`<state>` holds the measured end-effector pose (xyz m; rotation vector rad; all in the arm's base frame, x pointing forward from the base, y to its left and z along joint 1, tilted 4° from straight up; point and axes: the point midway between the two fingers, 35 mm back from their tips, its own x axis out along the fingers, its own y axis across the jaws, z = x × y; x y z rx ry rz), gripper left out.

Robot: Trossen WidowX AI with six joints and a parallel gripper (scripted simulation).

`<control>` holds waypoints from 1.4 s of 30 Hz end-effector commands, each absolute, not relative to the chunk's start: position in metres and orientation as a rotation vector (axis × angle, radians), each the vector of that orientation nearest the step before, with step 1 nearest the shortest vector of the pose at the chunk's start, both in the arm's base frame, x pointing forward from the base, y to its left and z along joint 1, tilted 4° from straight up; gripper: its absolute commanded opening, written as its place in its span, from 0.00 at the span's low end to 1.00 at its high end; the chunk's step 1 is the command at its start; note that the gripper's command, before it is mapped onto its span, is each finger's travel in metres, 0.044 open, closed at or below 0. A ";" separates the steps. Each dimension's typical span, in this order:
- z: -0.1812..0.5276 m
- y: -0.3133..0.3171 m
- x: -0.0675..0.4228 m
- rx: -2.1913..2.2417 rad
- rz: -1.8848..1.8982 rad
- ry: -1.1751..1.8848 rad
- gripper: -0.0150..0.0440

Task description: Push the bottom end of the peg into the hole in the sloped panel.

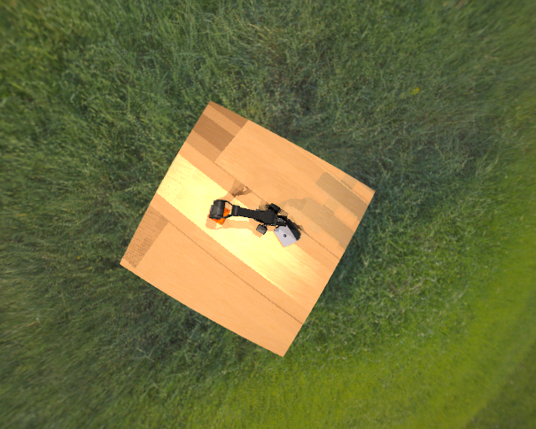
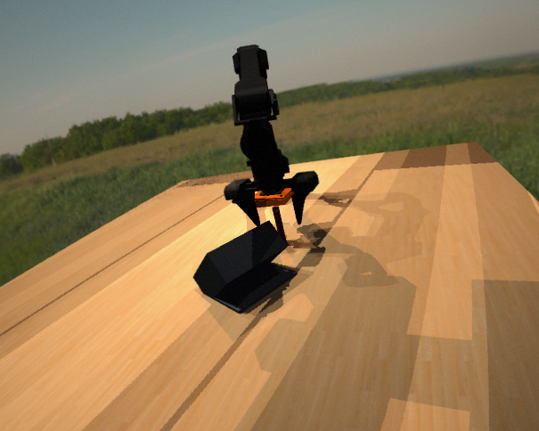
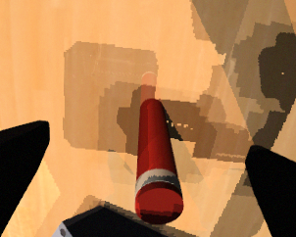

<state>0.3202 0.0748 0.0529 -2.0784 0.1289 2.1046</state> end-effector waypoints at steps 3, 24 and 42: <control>0.053 0.075 0.320 -2.078 2.105 0.129 0.87; 0.053 0.075 0.320 -2.078 2.105 0.129 0.25; 0.115 0.070 0.323 -2.074 2.103 0.128 0.25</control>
